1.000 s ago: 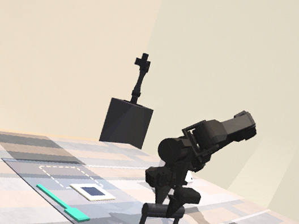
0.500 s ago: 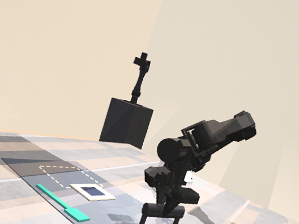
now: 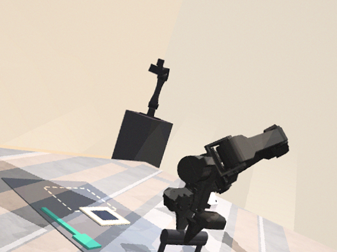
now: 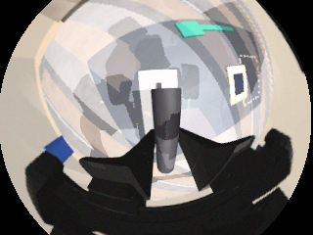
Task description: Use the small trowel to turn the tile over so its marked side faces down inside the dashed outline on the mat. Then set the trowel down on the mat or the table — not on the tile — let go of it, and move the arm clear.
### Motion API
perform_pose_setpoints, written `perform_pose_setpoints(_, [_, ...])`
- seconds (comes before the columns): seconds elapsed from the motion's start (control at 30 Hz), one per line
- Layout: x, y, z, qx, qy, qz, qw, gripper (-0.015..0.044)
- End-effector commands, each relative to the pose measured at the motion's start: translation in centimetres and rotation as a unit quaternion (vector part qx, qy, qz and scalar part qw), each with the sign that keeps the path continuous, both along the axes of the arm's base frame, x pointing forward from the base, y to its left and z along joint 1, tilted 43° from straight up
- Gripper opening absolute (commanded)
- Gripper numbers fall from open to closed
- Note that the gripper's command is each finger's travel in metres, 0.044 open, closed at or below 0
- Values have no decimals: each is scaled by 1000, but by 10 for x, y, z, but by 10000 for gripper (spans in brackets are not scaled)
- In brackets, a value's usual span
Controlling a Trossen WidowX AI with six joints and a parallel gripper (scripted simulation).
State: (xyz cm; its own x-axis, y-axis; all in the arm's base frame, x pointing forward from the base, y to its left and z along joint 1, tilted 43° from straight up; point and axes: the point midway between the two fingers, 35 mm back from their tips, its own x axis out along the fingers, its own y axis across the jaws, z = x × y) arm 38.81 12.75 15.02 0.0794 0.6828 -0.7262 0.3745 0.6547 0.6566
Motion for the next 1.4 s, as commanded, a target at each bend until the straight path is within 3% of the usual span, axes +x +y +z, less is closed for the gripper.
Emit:
perform_pose_setpoints(0.0, [0,1,0,-2,-32,36,999,130])
perform_pose_setpoints(0.53, [0,2,0,-20,-190,203,960,130])
perform_pose_setpoints(1.17, [0,2,0,-40,-362,386,848,130])
perform_pose_setpoints(1.37, [0,2,0,-42,-374,399,836,130])
